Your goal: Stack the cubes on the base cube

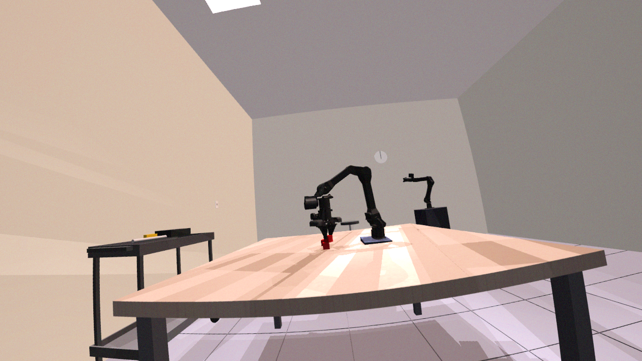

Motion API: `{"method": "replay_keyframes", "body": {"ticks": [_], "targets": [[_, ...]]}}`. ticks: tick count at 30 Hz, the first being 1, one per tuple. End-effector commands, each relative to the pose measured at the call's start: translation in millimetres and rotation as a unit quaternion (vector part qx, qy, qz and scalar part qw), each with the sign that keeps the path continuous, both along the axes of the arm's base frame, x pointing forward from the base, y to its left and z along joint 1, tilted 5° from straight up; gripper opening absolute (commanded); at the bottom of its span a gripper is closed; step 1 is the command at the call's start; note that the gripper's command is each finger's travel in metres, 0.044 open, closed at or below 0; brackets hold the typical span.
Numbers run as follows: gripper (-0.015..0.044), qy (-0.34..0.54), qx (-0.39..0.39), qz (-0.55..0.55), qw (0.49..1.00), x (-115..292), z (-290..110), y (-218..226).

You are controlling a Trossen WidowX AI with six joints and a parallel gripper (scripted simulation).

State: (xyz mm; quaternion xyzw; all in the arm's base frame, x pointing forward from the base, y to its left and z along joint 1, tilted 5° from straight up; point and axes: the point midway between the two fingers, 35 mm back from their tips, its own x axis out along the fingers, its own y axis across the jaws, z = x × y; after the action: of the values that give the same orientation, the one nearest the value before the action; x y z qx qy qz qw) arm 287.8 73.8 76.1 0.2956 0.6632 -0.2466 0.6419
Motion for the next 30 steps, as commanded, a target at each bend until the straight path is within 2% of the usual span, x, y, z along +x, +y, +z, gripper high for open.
{"method": "replay_keyframes", "body": {"ticks": [1, 30], "targets": [[0.0205, 0.000, 0.003, -0.002, 1.000, 0, 0, 1], [0.0205, 0.000, 0.000, 0.000, 1.000, 0, 30, -2]]}}
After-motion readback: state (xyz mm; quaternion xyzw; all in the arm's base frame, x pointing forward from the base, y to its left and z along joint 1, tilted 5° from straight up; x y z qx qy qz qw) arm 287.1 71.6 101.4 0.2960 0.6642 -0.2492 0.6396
